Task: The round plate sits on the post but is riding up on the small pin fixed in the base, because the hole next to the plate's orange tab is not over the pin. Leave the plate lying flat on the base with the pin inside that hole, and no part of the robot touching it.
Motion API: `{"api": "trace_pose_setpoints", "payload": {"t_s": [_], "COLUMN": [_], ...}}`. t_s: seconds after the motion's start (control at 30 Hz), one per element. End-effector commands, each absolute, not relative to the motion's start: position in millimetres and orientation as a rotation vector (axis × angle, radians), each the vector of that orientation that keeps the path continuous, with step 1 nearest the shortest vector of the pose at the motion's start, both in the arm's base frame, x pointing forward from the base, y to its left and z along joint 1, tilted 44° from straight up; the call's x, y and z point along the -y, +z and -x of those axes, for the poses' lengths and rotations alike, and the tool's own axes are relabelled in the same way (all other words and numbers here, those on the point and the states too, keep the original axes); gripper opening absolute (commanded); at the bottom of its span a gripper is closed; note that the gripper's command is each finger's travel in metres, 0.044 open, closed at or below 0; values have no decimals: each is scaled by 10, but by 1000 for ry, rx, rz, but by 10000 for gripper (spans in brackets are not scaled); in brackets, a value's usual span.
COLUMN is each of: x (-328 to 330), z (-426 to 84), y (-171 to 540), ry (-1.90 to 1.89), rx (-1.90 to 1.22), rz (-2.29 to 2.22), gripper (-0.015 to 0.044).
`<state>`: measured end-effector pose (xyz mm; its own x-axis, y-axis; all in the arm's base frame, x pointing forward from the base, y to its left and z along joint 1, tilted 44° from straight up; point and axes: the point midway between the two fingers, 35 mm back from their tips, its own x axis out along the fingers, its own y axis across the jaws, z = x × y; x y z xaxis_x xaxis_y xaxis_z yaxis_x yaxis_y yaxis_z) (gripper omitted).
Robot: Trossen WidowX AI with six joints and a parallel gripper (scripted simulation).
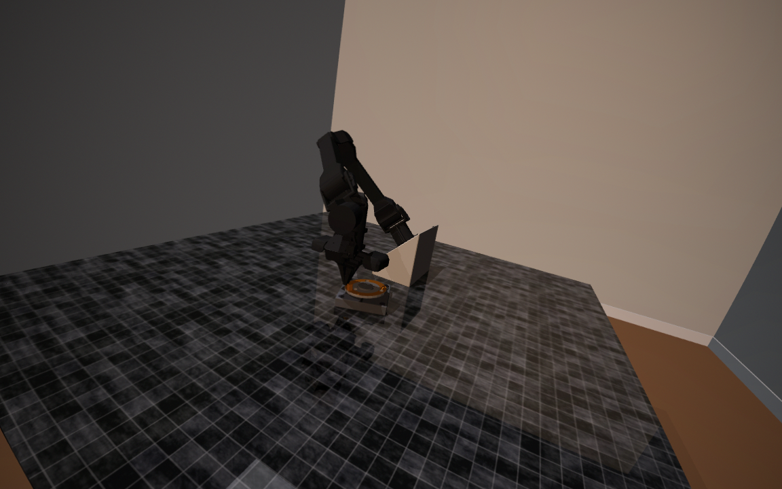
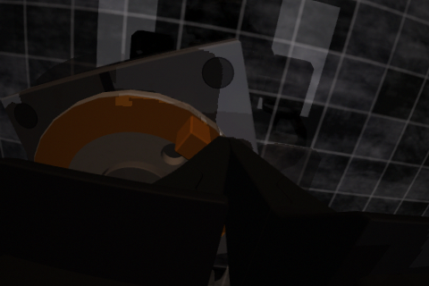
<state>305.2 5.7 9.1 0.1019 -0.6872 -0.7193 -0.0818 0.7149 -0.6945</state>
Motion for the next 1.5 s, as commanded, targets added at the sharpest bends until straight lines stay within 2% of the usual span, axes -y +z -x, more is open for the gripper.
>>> {"api": "trace_pose_setpoints", "payload": {"t_s": [0.0,1.47], "x": [-99,-401], "z": [-3075,-3135], "y": [37,-199], "ry": [-502,-501], "rx": [-1427,-1427], "rz": [683,682], "gripper": [0,0]}}
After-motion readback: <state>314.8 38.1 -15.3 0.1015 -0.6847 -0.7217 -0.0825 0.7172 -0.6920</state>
